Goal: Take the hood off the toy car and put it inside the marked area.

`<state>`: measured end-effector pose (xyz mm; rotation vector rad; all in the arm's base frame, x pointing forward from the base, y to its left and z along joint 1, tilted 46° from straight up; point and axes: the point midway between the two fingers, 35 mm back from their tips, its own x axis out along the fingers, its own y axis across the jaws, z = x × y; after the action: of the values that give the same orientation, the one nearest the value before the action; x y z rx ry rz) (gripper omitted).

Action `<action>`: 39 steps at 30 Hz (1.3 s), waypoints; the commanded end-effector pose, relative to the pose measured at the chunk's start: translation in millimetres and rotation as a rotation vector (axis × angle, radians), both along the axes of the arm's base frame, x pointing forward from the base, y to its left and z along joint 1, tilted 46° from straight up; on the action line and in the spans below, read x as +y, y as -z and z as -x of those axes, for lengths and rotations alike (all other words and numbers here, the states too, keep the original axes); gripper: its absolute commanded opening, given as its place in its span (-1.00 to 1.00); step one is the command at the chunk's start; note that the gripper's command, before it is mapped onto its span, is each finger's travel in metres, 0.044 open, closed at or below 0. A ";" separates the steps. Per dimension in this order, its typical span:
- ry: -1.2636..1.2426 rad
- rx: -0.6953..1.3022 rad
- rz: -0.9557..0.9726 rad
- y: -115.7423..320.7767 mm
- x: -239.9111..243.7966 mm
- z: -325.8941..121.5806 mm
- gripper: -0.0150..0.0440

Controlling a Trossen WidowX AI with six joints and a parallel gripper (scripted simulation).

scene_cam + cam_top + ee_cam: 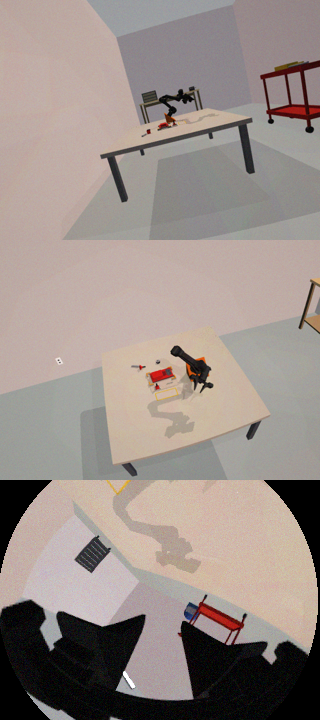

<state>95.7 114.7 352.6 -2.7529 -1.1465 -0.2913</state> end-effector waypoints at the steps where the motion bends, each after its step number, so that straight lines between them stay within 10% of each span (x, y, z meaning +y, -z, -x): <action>1: 0.005 -0.011 0.007 -0.8 0.4 0.2 0.34; 9: 0.215 -0.434 0.386 -27.1 28.3 4.1 1.00; 25: 0.372 -1.051 1.434 -6.8 113.7 -60.9 1.00; 39: -0.077 -1.223 2.219 85.6 111.0 -187.4 1.00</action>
<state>256.7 235.7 288.2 -4.2076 -2.7507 -1.8897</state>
